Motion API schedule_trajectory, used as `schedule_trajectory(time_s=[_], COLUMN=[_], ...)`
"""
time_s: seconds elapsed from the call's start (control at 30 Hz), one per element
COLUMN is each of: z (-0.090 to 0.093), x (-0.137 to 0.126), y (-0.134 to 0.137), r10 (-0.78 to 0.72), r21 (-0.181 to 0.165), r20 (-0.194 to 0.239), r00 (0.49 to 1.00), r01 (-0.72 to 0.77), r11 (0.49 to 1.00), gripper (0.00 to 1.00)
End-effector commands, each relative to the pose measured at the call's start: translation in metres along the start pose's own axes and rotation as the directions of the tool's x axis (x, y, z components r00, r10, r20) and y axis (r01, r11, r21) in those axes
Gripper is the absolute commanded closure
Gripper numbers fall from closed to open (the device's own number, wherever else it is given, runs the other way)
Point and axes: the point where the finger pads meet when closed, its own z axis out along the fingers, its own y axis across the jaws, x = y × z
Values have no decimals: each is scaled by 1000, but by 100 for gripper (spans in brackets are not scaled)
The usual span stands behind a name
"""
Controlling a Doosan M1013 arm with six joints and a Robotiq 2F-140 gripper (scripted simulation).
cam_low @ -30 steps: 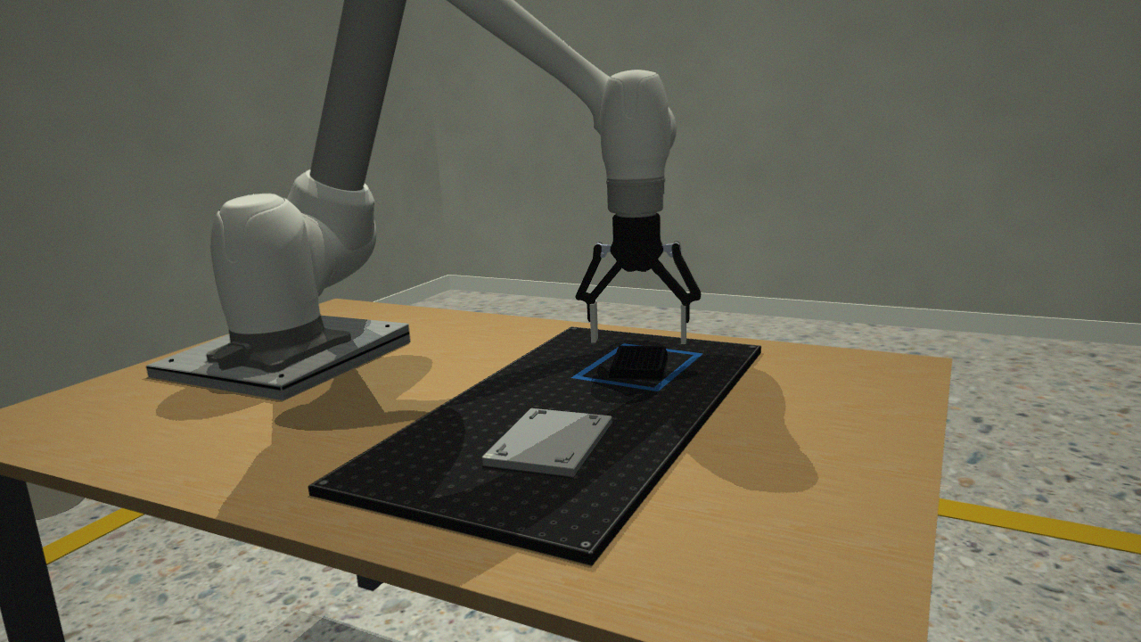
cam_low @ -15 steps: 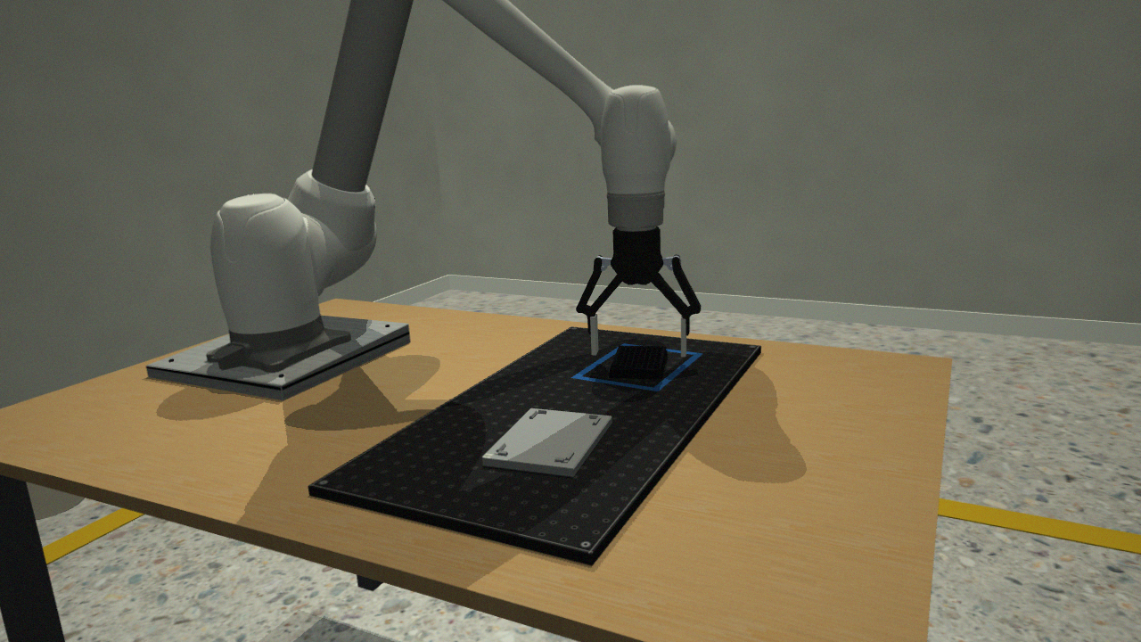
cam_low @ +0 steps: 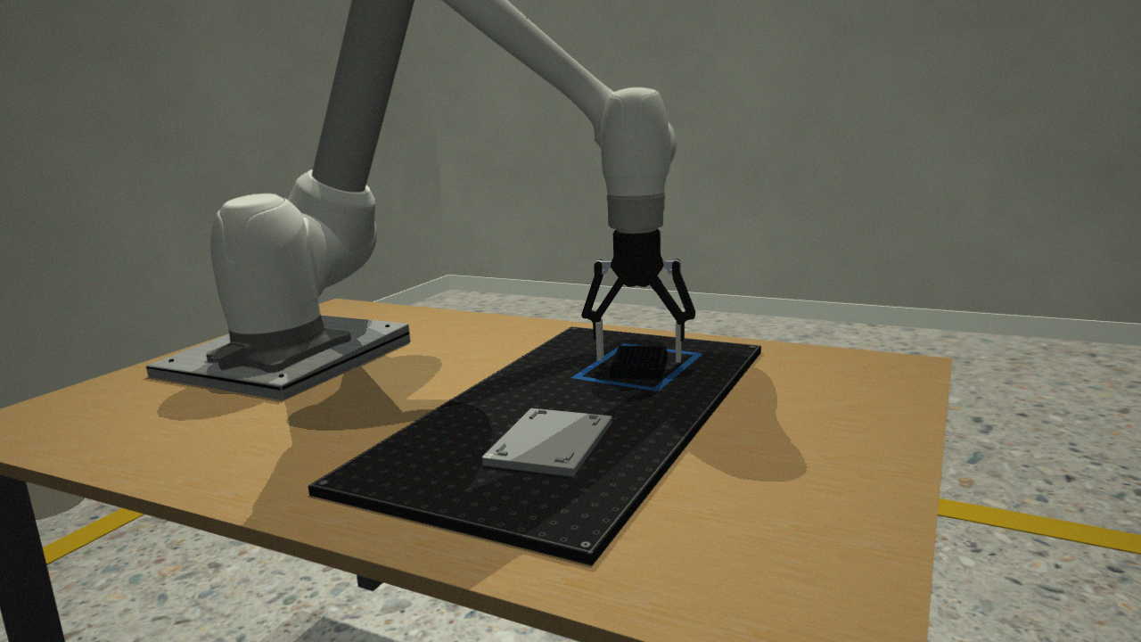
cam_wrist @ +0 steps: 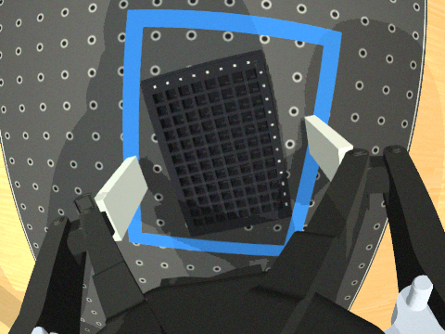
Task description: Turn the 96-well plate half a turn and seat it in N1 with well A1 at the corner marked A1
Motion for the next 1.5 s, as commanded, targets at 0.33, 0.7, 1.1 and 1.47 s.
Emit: schedule_trajectory(time_s=[0.33, 0.7, 1.1, 1.47], z=[0, 0, -3, -22], x=[0, 0, 0, 0], y=[0, 0, 0, 0], r10=[0, 0, 0, 0], r21=[0, 0, 0, 0], r20=[0, 0, 0, 0], r00=[1000, 1000, 1000, 1000], r01=[0, 0, 0, 0], r11=[1000, 1000, 1000, 1000], gripper=[100, 100, 100, 100])
